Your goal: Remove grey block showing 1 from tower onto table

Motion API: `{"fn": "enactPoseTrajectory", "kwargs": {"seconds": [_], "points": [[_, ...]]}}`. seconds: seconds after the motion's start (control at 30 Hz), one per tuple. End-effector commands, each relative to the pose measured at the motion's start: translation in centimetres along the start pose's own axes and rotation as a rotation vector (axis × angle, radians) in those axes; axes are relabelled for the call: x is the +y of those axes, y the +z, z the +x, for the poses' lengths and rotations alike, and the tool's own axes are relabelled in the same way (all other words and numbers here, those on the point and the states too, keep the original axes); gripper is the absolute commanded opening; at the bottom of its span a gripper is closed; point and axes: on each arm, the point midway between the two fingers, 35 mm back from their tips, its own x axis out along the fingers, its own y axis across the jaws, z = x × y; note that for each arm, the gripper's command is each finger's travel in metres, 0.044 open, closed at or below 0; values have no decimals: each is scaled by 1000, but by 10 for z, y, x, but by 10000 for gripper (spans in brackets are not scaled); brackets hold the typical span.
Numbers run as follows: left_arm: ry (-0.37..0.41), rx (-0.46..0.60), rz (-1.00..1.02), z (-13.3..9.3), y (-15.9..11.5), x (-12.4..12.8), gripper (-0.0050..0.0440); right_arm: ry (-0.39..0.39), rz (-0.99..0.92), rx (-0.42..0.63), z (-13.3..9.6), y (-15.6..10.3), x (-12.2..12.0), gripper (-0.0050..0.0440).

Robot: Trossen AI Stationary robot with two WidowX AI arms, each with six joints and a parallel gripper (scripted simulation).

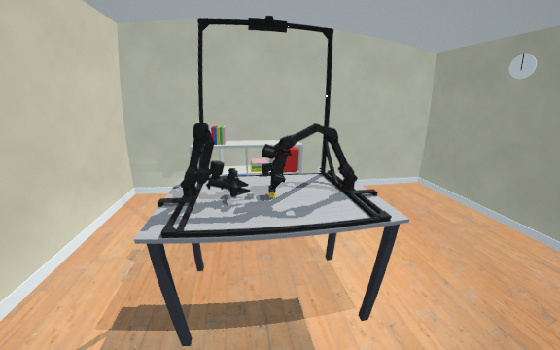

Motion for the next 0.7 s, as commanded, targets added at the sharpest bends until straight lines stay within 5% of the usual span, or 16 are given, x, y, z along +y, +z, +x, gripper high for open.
{"fn": "enactPoseTrajectory", "kwargs": {"seconds": [0.0, 0.17, 0.67], "points": [[-3, 6, -1, -4, 0, -1, 288, 4, -3, 3, -1, -1, 1, 400], [-3, 6, -1, -11, 2, -1, 400, 4, -3, 3, -1, -1, 1, 400], [-3, 6, -1, -11, 2, -1, 400, 4, -3, 3, -1, -1, 1, 400]]}}
